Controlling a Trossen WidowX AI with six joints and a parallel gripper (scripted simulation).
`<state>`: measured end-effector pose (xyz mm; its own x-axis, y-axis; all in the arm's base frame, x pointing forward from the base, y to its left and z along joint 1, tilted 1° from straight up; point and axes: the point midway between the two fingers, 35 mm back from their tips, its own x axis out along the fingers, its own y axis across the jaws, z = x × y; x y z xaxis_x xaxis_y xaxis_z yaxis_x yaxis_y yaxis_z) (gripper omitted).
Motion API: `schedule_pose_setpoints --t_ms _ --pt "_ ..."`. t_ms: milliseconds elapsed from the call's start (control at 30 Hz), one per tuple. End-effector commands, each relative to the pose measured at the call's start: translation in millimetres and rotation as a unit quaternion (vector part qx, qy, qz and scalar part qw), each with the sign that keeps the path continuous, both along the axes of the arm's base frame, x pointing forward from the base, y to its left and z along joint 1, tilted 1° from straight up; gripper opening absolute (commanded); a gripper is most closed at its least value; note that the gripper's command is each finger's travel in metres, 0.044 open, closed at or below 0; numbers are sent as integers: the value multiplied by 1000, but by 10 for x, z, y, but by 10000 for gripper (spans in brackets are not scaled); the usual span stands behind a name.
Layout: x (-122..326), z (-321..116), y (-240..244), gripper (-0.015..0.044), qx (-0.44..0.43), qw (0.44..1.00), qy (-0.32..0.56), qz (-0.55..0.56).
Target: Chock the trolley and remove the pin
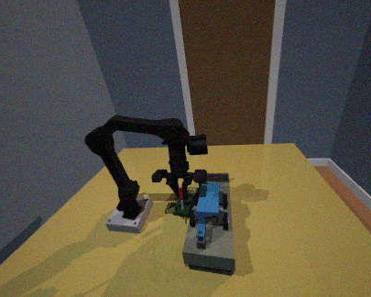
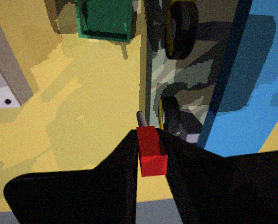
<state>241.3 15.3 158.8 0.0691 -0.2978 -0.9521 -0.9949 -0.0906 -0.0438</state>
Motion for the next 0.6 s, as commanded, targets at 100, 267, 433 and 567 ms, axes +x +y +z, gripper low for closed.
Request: schedule_pose_setpoints --t_ms 100,267,433,567 --pt "-38 -62 248 0 -1 1000 2 -2" --pt "-65 -110 444 0 0 1000 2 -2" --pt "-99 -162 636 0 1 1000 2 -2" --pt "-130 -203 788 0 2 1000 2 -2"
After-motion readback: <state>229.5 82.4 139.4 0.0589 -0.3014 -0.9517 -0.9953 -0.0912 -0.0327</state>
